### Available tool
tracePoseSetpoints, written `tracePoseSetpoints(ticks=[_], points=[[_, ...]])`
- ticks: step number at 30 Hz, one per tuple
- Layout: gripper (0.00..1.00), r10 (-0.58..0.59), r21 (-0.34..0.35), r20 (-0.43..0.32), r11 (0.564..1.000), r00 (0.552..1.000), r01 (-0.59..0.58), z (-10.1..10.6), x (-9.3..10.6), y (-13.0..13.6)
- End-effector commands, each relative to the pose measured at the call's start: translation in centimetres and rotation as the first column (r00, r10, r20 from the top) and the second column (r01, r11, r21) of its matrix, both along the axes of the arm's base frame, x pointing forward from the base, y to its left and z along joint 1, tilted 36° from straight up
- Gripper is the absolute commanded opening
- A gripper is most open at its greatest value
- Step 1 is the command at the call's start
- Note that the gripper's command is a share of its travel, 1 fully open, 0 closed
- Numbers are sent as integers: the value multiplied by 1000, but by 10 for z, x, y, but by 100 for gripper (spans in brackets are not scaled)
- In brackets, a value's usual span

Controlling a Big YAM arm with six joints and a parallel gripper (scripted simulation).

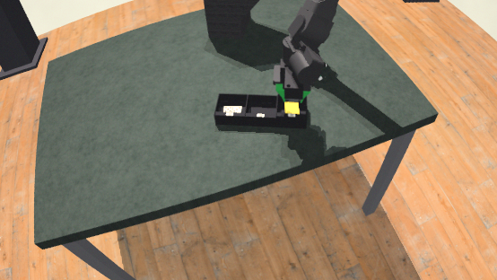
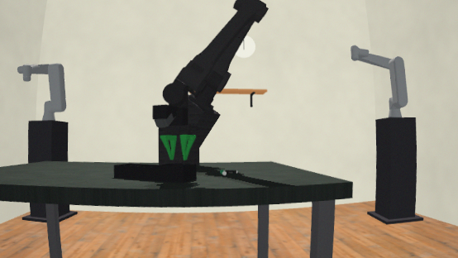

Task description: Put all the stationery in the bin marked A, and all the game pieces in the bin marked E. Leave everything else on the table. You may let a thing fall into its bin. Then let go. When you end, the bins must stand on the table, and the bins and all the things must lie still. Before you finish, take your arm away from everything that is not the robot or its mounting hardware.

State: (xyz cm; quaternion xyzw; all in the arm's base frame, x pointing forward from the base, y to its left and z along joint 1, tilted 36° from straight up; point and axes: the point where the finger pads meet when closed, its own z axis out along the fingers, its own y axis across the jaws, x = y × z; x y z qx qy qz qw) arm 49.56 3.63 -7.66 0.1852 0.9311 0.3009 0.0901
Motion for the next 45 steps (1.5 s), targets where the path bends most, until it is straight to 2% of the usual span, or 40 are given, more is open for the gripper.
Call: tracePoseSetpoints(ticks=[1,4,6,7,11,15,16,29,31,39,45], points=[[44,-18,-3,18,1000,1000,18,19,-2,-19],[44,-18,-4,18,1000,1000,18,19,-3,-19],[44,2,1,-19,1000,1000,-2,2,-10,-7],[44,1,3,-22,1000,1000,-1,2,-11,-6],[44,2,-2,9,1000,1000,-2,13,-4,-5],[44,2,-1,10,1000,1000,-2,13,-4,-4],[100,-18,-4,18,1000,1000,18,22,-4,-20],[100,-17,-4,19,1000,1000,17,63,-20,-47],[100,-17,-4,19,1000,1000,17,63,-20,-47],[100,-17,-14,52,1000,998,18,100,-14,-67],[100,-17,-16,55,1000,998,18,120,-20,-81]])
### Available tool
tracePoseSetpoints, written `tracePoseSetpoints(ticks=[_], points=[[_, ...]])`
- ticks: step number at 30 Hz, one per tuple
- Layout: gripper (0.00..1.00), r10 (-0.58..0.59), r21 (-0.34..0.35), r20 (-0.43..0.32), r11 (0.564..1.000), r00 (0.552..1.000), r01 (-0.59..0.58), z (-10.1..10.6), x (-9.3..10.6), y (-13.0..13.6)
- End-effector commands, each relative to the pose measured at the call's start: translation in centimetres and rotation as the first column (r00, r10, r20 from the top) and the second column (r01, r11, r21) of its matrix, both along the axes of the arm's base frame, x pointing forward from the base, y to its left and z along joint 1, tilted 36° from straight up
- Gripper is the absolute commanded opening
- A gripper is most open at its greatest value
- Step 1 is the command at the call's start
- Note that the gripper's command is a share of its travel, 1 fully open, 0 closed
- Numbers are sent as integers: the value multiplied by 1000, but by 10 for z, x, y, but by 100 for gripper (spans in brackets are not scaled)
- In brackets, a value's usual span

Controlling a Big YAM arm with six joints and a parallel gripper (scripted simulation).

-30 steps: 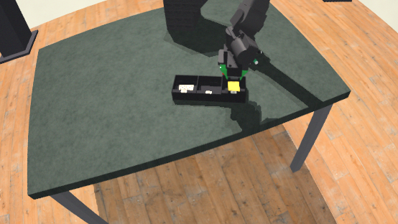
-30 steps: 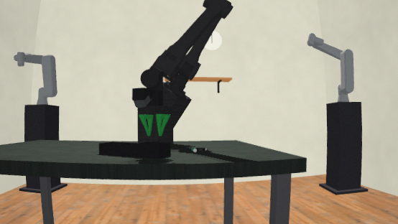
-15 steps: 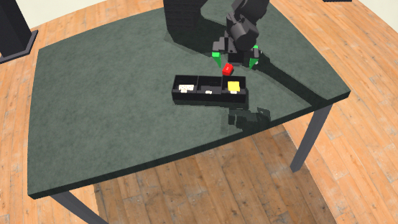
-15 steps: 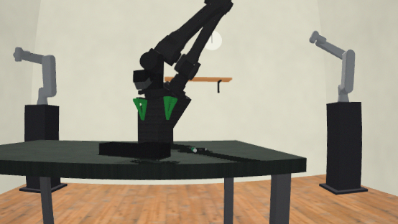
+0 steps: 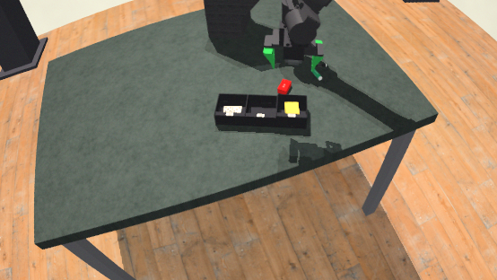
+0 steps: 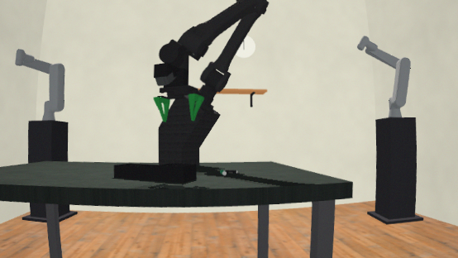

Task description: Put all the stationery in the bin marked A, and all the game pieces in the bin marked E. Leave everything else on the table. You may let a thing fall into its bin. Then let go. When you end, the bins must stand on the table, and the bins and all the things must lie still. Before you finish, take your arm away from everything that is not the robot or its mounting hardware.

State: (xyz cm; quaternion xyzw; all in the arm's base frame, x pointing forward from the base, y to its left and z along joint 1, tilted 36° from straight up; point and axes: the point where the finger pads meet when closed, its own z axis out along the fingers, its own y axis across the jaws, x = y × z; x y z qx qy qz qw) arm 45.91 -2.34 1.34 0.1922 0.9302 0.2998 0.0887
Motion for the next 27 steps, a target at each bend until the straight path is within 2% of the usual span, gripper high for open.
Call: tracePoseSetpoints(ticks=[1,3,4,6,11,12,14,16,17,27], points=[[100,-4,-17,62,1000,998,5,34,15,-23],[100,-4,-17,62,1000,998,5,34,15,-23],[100,-4,-11,41,1000,999,5,27,12,-25],[100,-4,-19,63,1000,998,5,44,11,-30],[100,-4,-20,64,1000,998,5,58,7,-38],[100,-4,-20,64,1000,998,5,58,7,-38],[100,10,-9,31,1000,999,-10,43,6,-31],[100,26,-10,31,1000,999,-25,43,7,-24],[100,4,-11,34,1000,999,-3,44,2,-28],[100,4,-11,34,1000,999,-3,43,2,-28]])
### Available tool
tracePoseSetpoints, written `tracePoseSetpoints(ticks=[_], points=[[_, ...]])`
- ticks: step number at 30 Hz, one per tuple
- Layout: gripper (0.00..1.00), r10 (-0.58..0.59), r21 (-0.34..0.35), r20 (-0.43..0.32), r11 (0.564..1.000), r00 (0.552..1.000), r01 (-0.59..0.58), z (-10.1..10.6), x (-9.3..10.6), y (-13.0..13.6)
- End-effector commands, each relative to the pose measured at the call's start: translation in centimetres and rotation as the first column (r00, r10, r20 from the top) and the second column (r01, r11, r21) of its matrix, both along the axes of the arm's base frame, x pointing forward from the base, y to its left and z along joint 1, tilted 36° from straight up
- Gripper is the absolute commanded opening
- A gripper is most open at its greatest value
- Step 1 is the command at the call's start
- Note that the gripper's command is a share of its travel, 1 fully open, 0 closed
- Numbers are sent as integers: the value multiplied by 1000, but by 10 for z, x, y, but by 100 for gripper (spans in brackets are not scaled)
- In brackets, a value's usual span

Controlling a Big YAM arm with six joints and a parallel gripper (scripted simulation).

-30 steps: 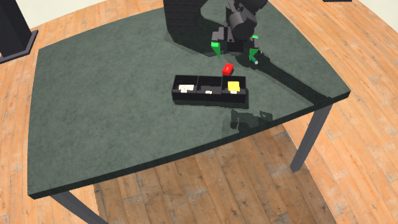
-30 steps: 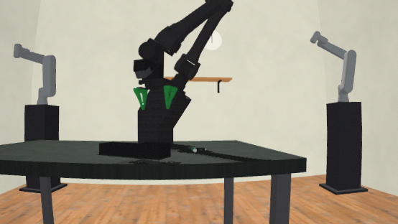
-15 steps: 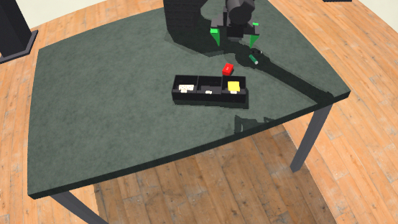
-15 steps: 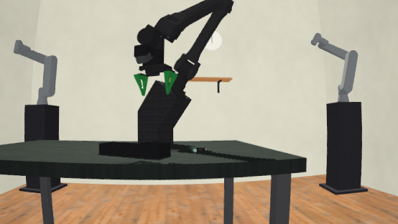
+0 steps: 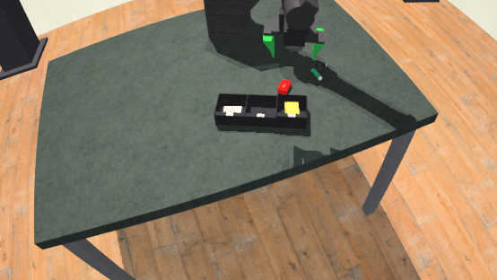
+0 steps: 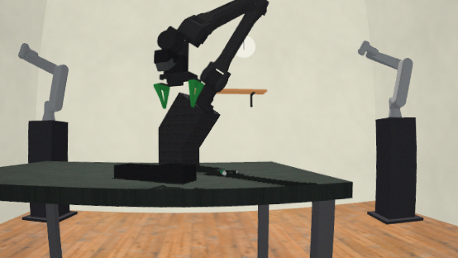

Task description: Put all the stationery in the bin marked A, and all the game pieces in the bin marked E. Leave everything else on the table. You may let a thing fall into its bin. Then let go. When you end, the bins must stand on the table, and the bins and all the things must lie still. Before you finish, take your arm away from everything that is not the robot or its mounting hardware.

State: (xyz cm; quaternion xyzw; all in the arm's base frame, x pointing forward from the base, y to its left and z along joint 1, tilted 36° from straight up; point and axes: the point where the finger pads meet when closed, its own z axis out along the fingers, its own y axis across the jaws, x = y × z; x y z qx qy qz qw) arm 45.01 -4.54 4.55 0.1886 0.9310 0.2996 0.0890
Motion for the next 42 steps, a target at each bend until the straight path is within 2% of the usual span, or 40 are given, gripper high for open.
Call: tracePoseSetpoints(ticks=[1,4,6,7,10,11,29,31,34,42], points=[[100,-3,-10,31,1000,999,3,11,11,-6],[100,16,-9,32,1000,999,-16,10,19,0],[100,-3,-10,31,1000,999,3,11,11,-5],[100,15,-10,36,1000,999,-15,12,19,0],[100,15,-10,37,1000,999,-14,12,19,0],[100,-3,-10,31,1000,999,3,11,12,-5],[100,-3,-10,32,1000,999,3,11,12,-6],[100,-2,-8,32,1000,999,3,10,19,-7],[100,-2,-13,45,1000,999,3,16,20,-8],[100,-2,-11,40,1000,999,3,16,19,-7]])
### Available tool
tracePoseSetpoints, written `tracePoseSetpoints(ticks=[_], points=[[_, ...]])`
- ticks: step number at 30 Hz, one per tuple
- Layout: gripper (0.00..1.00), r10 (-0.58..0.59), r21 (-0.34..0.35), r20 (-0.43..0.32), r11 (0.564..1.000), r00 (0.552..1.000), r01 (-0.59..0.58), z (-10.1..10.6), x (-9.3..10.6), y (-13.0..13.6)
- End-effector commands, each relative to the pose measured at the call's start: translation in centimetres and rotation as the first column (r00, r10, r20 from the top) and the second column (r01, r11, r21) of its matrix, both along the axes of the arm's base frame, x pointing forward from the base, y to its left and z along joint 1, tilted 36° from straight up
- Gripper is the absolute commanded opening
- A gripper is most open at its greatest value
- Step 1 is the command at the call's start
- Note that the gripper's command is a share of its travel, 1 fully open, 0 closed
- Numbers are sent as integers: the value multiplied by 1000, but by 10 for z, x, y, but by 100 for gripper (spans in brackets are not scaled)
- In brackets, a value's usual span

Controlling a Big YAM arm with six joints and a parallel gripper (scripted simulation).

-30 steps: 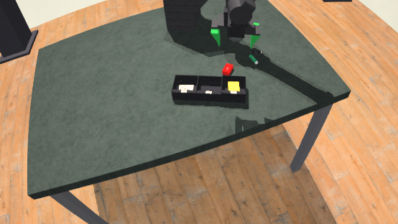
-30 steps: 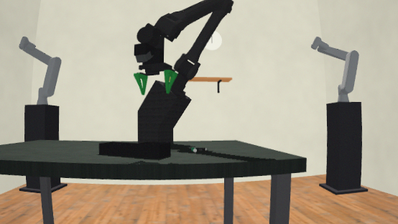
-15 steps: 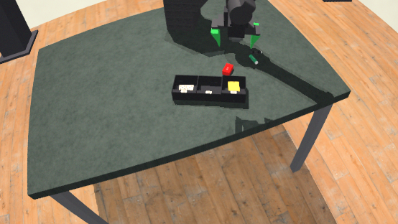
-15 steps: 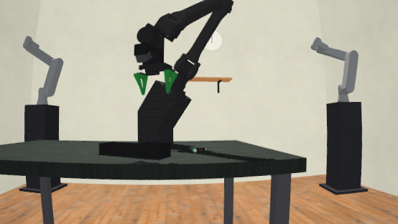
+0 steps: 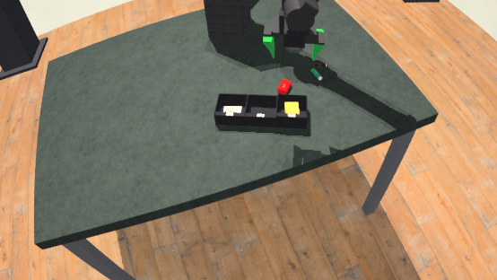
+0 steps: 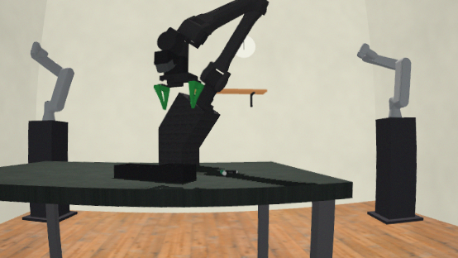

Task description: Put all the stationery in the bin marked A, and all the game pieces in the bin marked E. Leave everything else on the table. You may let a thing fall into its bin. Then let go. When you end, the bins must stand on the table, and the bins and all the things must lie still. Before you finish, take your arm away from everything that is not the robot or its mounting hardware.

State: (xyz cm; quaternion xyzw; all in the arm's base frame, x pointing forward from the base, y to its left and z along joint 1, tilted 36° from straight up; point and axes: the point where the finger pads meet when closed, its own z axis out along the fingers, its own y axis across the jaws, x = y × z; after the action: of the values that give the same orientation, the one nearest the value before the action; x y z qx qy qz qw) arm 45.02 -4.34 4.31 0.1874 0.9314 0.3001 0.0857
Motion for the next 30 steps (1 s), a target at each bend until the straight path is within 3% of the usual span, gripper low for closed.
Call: tracePoseSetpoints(ticks=[1,30], points=[[100,-6,-13,45,1000,999,7,19,19,-9],[100,-7,-10,36,1000,999,7,17,20,-10]])
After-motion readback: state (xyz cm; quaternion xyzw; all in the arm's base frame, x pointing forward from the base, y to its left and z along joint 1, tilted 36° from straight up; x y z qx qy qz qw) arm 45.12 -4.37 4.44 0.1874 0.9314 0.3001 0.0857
